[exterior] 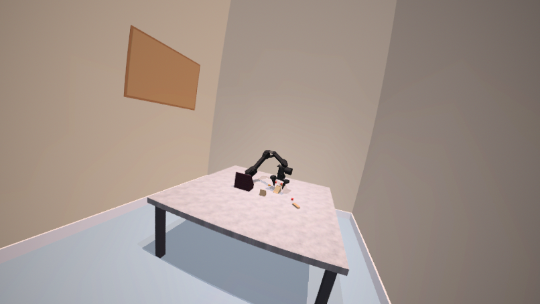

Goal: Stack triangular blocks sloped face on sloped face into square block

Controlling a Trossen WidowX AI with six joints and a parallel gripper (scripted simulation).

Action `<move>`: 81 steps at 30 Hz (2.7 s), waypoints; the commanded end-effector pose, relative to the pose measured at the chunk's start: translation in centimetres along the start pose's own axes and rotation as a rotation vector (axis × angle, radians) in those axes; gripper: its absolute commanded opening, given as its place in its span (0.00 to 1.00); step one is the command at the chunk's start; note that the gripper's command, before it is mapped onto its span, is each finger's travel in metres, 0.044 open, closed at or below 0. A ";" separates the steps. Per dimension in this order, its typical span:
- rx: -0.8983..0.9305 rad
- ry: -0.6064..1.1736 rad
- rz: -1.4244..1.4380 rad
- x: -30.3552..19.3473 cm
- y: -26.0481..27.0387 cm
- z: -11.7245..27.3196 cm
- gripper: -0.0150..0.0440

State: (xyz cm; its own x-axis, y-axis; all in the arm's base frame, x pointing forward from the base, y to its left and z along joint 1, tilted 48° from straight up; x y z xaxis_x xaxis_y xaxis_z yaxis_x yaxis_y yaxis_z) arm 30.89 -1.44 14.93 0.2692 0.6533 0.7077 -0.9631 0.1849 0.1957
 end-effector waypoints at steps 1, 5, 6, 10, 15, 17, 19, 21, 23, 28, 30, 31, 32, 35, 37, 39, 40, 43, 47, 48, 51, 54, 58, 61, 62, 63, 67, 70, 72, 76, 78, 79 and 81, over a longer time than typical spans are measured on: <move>-0.001 -0.007 -0.005 0.0 0.0 -0.5 1.00; -0.001 -0.008 -0.005 0.0 0.1 -1.2 1.00; 0.000 -0.008 -0.005 0.1 0.1 -1.3 1.00; 0.000 -0.009 -0.005 0.1 0.2 -2.0 1.00; 0.001 -0.011 -0.004 0.1 0.3 -2.8 1.00; 0.001 -0.012 -0.004 0.1 0.3 -3.1 1.00; 0.002 -0.013 -0.004 0.1 0.4 -3.4 1.00; 0.002 -0.013 -0.004 0.1 0.5 -3.7 1.00; 0.003 -0.014 -0.004 0.1 0.5 -4.0 1.00; 0.003 -0.015 -0.004 0.1 0.5 -4.1 0.87; 0.003 -0.015 -0.004 0.1 0.5 -4.1 0.78; 0.003 -0.015 -0.004 0.1 0.5 -4.1 0.73; 0.003 -0.015 -0.004 0.1 0.5 -4.1 0.69; 0.003 -0.015 -0.004 0.1 0.5 -4.1 0.65; 0.003 -0.015 -0.004 0.1 0.5 -4.1 0.63; 0.003 -0.015 -0.004 0.1 0.5 -4.1 0.61; 0.003 -0.015 -0.004 0.1 0.5 -4.1 0.60; 0.003 -0.015 -0.004 0.1 0.5 -4.1 0.46; 0.002 -0.012 -0.003 0.1 0.5 -3.1 0.29; 0.002 -0.010 -0.002 0.0 0.5 -2.7 0.25; 0.002 -0.008 0.000 0.0 0.5 -1.4 0.25; 0.002 -0.007 0.001 0.0 0.5 -1.1 0.25; 0.004 -0.009 -0.012 0.0 0.5 -1.2 0.25; 0.005 -0.011 -0.051 0.0 0.5 -1.3 0.25; 0.005 -0.011 -0.069 0.0 0.5 -1.3 0.25; 0.005 -0.011 -0.090 0.0 0.5 -1.3 0.25; 0.006 -0.012 -0.196 0.0 0.5 -1.3 0.25; 0.007 -0.012 -0.277 0.0 0.6 -1.3 0.25; 0.008 -0.012 -0.329 0.0 0.6 -1.3 0.25; 0.008 -0.012 -0.435 0.0 0.6 -1.3 0.25; 0.009 -0.012 -0.493 0.0 0.6 -1.3 0.25; 0.009 -0.012 -0.521 0.0 0.6 -1.3 0.25; 0.009 -0.012 -0.584 0.0 0.6 -1.3 0.25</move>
State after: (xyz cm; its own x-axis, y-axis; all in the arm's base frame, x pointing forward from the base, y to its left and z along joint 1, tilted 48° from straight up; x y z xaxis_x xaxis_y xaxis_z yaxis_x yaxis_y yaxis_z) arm 30.32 -0.32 14.12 0.7063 0.4738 0.5260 -0.7079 0.4717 0.5257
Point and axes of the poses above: the point midway between the two fingers, 35 mm back from their tips, its own z axis back along the fingers, its own y axis across the jaws, x = y × z, the point moved 10 cm from there along z, back along the fingers, and after that the axes turned 3 degrees about -z, right-handed, at the moved point
